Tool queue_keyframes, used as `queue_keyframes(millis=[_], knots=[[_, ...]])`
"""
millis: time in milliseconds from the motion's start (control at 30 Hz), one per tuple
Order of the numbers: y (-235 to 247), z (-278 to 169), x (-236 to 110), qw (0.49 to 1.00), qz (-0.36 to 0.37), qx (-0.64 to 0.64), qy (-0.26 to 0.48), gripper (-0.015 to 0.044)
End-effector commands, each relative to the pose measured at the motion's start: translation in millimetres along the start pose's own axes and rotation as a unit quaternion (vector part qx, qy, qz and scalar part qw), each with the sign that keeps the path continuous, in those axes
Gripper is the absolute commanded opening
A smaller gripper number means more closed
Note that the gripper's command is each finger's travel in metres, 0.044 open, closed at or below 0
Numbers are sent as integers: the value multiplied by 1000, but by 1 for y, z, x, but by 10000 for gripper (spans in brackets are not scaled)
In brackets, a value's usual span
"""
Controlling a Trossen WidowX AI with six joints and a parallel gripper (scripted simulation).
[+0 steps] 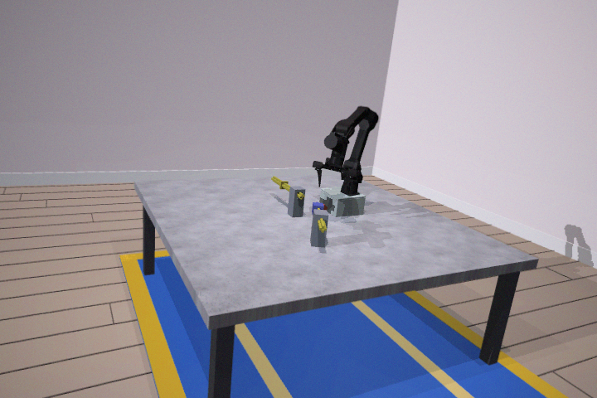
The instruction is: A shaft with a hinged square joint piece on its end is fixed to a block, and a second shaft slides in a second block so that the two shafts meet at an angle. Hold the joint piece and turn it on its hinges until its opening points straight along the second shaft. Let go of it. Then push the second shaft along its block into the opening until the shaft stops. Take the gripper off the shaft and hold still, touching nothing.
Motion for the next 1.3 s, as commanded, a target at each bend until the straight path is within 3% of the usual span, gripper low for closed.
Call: queue_keyframes(millis=[0,367,600,1267], knots=[[0,1,0,998,3,59,0,440],[0,1,1,976,3,220,1,440],[0,1,2,973,3,229,0,440],[-13,19,79,973,2,229,0,440]])
Point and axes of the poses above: the point midway between the two fingers, 35 mm back from their tips, its own x axis out along the fingers, its own y axis across the jaws, z = x × y, the point moved 8 cm from there along -x, back along the fingers, and after that the axes turned 10 degrees about -x, right-handed, at the moved point
